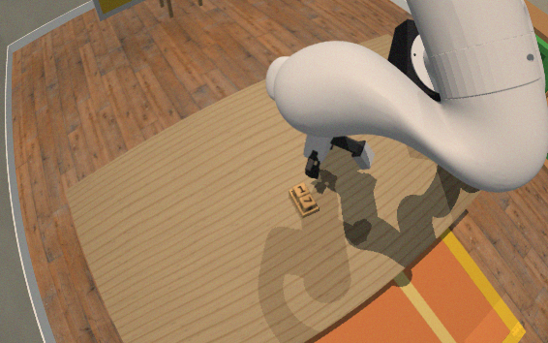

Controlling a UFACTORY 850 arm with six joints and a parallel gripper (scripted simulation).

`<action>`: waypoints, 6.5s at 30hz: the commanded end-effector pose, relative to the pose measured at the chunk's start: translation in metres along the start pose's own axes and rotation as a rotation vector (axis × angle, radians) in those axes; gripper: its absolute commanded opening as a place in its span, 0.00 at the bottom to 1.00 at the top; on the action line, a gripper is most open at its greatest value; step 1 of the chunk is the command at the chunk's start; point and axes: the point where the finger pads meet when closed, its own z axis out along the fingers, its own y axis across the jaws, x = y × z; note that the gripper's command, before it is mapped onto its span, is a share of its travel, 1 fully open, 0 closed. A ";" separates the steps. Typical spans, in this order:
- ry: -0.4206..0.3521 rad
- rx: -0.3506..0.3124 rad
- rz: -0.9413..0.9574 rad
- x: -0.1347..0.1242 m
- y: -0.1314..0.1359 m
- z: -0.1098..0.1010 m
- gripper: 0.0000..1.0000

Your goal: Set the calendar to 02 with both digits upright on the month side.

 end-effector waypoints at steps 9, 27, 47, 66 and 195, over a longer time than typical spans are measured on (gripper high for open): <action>-0.001 0.000 0.000 0.000 0.000 0.000 1.00; -0.001 0.000 0.000 0.000 0.000 0.000 1.00; -0.001 0.000 0.000 0.000 0.000 0.000 1.00; -0.001 0.000 0.000 -0.014 0.016 0.000 1.00; -0.001 0.000 0.000 -0.078 0.092 0.035 1.00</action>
